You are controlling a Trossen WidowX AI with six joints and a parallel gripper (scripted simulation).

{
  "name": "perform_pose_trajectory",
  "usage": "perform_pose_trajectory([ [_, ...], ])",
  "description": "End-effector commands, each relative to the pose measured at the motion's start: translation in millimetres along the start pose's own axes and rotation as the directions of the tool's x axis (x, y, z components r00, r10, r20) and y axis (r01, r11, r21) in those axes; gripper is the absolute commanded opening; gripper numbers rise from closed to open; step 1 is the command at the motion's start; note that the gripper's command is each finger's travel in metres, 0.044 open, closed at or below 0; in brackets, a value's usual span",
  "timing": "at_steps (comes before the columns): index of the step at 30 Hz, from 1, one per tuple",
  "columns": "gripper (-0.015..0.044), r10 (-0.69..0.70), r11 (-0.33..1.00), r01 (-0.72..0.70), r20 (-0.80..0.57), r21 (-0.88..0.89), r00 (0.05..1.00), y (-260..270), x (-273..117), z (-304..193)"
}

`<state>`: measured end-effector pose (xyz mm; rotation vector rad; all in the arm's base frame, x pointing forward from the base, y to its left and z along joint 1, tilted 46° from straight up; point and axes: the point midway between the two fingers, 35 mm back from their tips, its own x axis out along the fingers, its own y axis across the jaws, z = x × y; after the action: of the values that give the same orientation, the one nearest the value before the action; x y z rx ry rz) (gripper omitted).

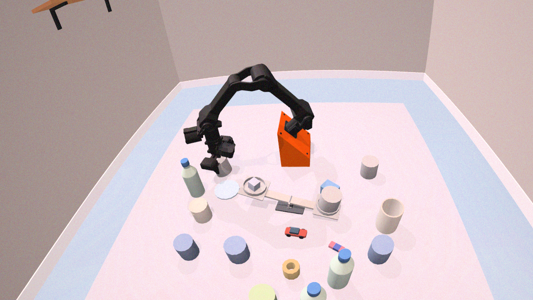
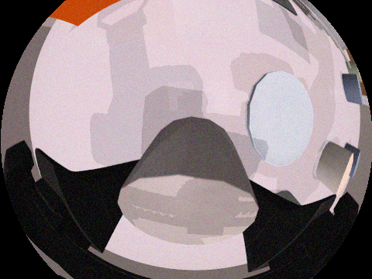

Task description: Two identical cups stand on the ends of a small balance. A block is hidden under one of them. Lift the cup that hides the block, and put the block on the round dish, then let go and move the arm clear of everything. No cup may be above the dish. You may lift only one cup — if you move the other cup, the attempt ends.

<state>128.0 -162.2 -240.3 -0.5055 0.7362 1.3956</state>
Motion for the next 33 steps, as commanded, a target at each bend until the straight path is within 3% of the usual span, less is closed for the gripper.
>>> perform_pose_trajectory([
  [1, 0.0052, 0.000, 1.000, 0.000, -0.001, -0.001, 1.000, 0, 0, 0],
  [16, 0.0440, -0.001, 1.000, 0.001, 0.000, 0.000, 1.000, -1, -12, -1],
  [19, 0.0440, -0.002, 1.000, 0.002, 0.004, 0.006, 1.000, 1, -51, 0],
  [24, 0.0440, -0.002, 1.000, 0.002, 0.005, 0.006, 1.000, 1, -54, 0],
  [31, 0.0260, -0.008, 0.985, 0.010, -0.009, 0.172, 1.000, -57, -87, 63],
  [33, 0.0260, -0.010, 0.973, 0.011, -0.008, 0.230, 1.000, -76, -95, 92],
])
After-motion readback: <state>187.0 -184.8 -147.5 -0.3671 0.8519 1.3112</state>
